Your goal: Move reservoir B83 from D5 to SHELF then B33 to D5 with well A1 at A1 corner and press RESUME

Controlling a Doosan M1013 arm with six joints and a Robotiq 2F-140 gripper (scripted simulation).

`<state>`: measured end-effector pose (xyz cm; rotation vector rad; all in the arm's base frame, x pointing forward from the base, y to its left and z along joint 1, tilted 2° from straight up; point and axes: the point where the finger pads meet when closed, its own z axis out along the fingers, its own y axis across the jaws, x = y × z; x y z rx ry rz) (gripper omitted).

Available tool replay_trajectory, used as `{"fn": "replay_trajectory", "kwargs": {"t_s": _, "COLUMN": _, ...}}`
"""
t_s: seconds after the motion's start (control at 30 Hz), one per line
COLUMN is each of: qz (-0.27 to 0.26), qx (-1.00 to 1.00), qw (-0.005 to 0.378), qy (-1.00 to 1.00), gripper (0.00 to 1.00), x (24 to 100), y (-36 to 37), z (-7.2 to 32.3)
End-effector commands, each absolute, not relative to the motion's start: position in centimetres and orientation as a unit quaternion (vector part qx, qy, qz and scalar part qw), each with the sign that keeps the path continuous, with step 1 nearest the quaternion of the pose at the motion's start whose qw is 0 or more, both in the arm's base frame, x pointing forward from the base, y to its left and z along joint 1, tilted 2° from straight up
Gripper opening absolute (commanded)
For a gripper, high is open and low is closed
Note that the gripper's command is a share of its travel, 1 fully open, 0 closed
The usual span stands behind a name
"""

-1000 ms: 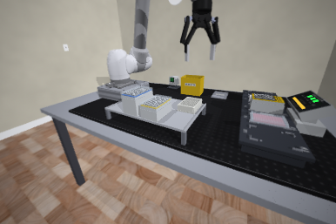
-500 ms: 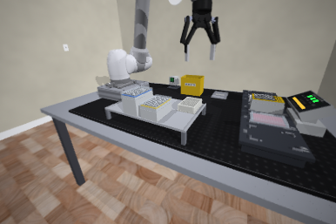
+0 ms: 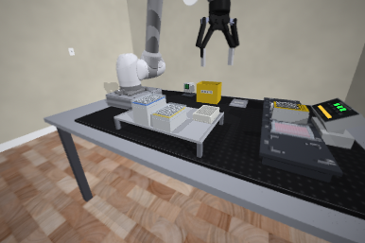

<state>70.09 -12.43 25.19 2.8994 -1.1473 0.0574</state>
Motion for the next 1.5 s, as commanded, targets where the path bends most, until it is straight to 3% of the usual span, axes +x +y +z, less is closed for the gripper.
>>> {"fn": "replay_trajectory", "kwargs": {"t_s": 0.0, "qz": 0.017, "qx": 0.936, "qw": 0.010, "qy": -0.351, "gripper": 0.77, "x": 71.3, "y": -12.1, "z": 25.4}}
{"fn": "replay_trajectory", "kwargs": {"t_s": 0.3, "qz": 0.016, "qx": 0.958, "qw": 0.011, "qy": -0.285, "gripper": 0.77, "x": 74.5, "y": -12.0, "z": 25.5}}
{"fn": "replay_trajectory", "kwargs": {"t_s": 1.47, "qz": 0.012, "qx": 1.000, "qw": 0.015, "qy": 0.014, "gripper": 0.77, "x": 74.5, "y": -12.0, "z": 25.5}}
